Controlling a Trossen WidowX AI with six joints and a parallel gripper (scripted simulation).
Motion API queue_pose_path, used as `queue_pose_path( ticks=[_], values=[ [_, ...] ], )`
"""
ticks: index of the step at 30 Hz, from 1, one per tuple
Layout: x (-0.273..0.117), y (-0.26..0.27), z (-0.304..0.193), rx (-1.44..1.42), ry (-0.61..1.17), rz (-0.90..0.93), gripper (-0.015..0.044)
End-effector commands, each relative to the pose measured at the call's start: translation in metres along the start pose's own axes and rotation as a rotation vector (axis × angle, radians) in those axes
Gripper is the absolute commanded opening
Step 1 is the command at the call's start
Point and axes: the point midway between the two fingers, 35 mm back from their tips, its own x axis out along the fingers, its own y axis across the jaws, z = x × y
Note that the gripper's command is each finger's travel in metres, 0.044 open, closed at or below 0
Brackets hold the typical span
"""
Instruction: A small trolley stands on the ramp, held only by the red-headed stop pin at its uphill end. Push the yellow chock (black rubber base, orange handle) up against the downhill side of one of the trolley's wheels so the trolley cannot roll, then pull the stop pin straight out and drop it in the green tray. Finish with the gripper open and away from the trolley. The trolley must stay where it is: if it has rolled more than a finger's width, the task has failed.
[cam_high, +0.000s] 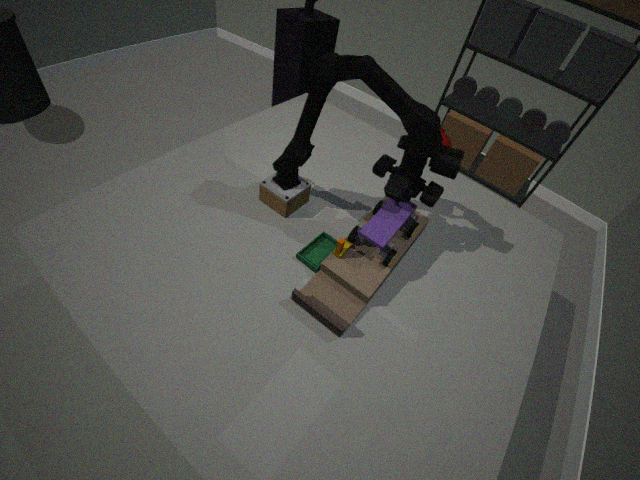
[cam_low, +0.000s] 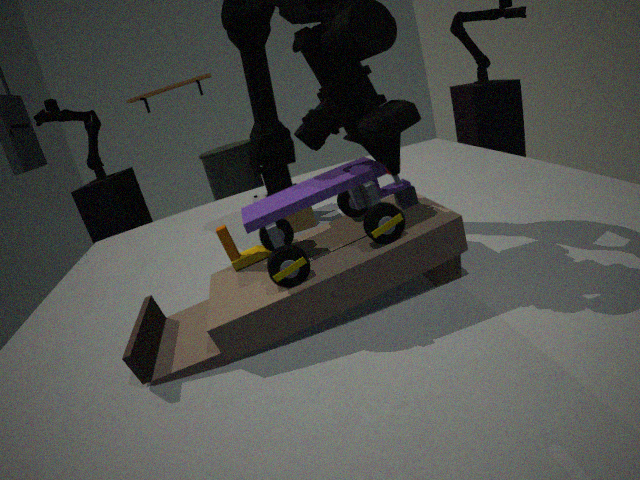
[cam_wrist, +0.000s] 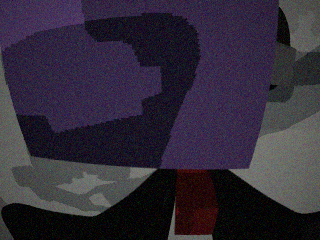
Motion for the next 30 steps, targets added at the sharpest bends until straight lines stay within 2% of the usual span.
queue_pose_path(
  ticks=[1,30],
  values=[
    [-0.005,0.000,-0.001,0.000,0.002,0.006,0.0000],
    [-0.023,0.000,-0.002,0.000,0.001,0.006,0.0000]
  ],
)
